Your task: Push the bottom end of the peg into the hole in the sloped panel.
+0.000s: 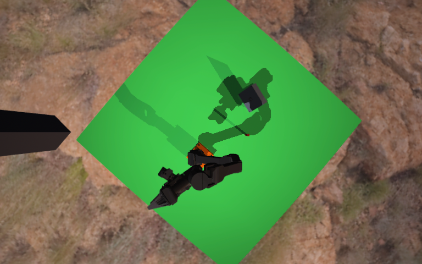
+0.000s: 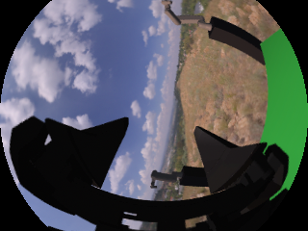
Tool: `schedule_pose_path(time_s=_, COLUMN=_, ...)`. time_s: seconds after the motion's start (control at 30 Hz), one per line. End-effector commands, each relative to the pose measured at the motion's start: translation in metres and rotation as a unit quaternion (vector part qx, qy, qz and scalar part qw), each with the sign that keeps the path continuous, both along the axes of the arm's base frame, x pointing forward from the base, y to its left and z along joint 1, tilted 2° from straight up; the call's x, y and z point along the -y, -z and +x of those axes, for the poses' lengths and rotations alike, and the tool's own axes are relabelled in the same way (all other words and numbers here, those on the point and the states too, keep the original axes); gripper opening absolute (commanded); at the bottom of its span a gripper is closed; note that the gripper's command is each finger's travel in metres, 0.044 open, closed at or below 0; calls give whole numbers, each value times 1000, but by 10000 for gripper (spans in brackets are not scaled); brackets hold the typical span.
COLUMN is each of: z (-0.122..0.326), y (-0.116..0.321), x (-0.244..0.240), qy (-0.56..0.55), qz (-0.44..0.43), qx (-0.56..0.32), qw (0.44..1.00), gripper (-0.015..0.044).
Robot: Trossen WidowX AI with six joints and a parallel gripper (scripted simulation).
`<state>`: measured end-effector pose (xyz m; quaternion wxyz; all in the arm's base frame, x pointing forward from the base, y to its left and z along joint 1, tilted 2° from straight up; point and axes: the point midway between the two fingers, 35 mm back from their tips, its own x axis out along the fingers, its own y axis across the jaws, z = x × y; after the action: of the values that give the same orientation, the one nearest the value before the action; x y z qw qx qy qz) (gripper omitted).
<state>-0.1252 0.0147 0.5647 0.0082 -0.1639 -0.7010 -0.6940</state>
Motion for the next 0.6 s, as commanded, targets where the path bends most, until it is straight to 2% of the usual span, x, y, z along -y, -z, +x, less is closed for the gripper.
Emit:
schedule_pose_path(time_s=0.0, z=0, y=0, x=-1, qy=1, qz=0, qx=1, qw=1000, gripper=426)
schedule_pose_path(time_s=0.03, z=-1, y=1, x=-3, qy=6, qz=1, qx=2, qw=1000, gripper=440)
schedule_pose_path(time_s=0.57, z=-15, y=21, x=-69, qy=139, qz=20, qx=66, qw=988, gripper=440)
